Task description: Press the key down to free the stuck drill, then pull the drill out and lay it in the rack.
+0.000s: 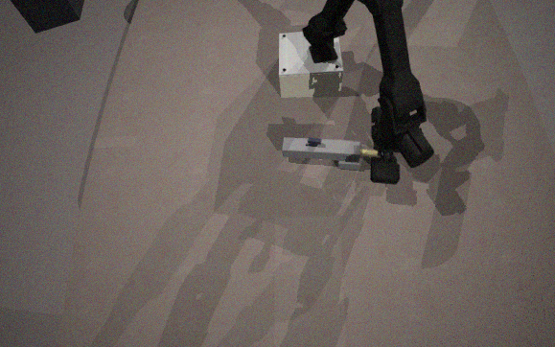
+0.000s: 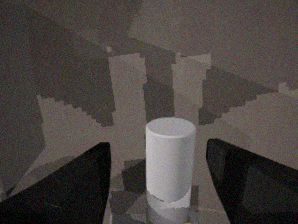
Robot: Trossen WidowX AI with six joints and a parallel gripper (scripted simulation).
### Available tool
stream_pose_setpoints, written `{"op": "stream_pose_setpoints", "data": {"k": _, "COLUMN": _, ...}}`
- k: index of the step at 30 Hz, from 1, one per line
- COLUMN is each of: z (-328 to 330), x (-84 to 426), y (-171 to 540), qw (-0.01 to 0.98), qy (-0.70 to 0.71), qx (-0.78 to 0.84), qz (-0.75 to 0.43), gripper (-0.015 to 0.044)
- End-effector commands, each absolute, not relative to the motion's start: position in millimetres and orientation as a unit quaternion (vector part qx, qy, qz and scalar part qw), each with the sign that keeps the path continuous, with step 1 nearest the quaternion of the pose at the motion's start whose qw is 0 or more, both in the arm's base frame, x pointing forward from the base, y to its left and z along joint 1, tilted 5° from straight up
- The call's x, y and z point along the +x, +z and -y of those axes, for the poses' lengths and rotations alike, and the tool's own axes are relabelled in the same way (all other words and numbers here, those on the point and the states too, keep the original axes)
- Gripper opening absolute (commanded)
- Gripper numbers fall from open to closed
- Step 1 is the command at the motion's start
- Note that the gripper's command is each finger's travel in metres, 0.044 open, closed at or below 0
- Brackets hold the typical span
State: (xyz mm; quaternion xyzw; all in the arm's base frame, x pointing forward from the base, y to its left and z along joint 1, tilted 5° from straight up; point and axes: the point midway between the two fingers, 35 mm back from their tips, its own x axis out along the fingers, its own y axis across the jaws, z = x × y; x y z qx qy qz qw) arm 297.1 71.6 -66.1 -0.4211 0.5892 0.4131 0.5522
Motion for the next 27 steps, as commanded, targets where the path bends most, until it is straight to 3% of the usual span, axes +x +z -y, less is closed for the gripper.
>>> {"op": "stream_pose_setpoints", "data": {"k": 1, "z": -71.8, "x": 297.2, "y": -65.9, "qw": 0.552, "qy": 0.413, "qx": -0.421, "qz": -0.589, "gripper": 0.0099}}
{"op": "stream_pose_setpoints", "data": {"k": 4, "z": -71.8, "x": 297.2, "y": -65.9, "qw": 0.552, "qy": 0.413, "qx": -0.421, "qz": -0.589, "gripper": 0.0020}}
{"op": "stream_pose_setpoints", "data": {"k": 7, "z": -71.8, "x": 297.2, "y": -65.9, "qw": 0.552, "qy": 0.413, "qx": -0.421, "qz": -0.589, "gripper": 0.0000}}
{"op": "stream_pose_setpoints", "data": {"k": 27, "z": -73.6, "x": 296.6, "y": -62.3, "qw": 0.552, "qy": 0.414, "qx": -0.422, "qz": -0.588, "gripper": 0.0000}}
